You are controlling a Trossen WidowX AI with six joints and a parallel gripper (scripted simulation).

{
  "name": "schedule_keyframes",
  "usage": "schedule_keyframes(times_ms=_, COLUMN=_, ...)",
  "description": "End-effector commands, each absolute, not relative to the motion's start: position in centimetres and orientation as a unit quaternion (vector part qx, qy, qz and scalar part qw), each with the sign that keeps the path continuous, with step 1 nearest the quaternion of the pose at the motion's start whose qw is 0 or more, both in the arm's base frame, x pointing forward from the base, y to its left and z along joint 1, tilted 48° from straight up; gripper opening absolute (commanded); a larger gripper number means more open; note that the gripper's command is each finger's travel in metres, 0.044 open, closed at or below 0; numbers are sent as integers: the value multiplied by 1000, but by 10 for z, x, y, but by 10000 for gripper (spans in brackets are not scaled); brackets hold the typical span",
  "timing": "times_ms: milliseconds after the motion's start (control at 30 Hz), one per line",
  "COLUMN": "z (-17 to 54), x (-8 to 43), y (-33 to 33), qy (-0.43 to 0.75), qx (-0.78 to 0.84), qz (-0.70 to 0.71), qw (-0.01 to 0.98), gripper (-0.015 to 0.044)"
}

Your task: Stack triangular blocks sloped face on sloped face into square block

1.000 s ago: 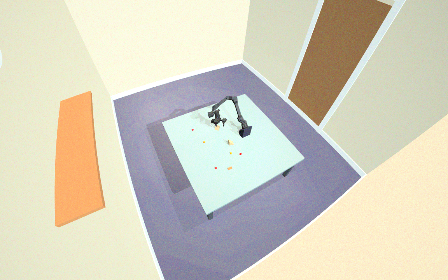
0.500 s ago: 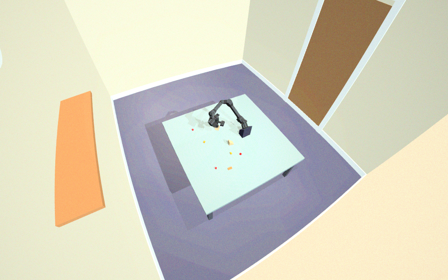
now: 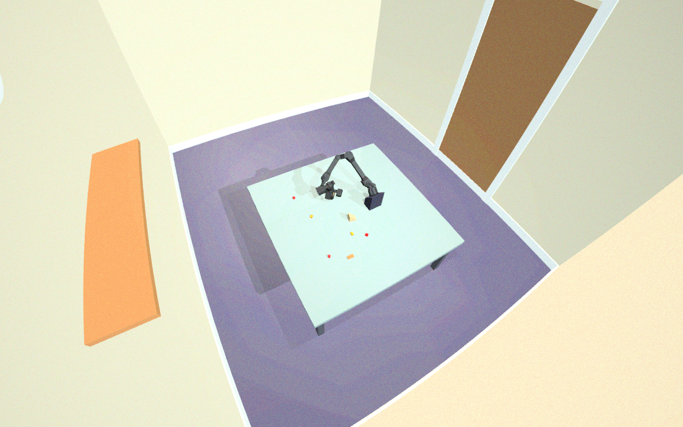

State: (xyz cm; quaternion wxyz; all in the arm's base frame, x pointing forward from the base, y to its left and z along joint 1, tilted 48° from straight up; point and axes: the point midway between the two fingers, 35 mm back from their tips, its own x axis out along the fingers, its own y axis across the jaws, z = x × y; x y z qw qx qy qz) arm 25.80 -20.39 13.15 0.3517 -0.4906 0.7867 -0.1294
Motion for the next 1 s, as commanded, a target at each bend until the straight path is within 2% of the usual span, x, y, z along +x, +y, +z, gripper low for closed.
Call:
schedule_keyframes(times_ms=0, z=131, x=257, y=-205, qy=785, qx=-497, qz=-128, qw=347, gripper=440)
schedule_keyframes(times_ms=267, z=131, x=258, y=-205, qy=787, qx=-491, qz=-130, qw=351, gripper=230)
schedule_keyframes(times_ms=533, z=131, x=258, y=-205, qy=787, qx=-491, qz=-130, qw=351, gripper=177)
schedule_keyframes(times_ms=767, z=138, x=259, y=-196, qy=784, qx=-496, qz=-123, qw=352, gripper=0)
schedule_keyframes(times_ms=967, z=156, x=261, y=-174, qy=777, qx=-509, qz=-108, qw=354, gripper=0)
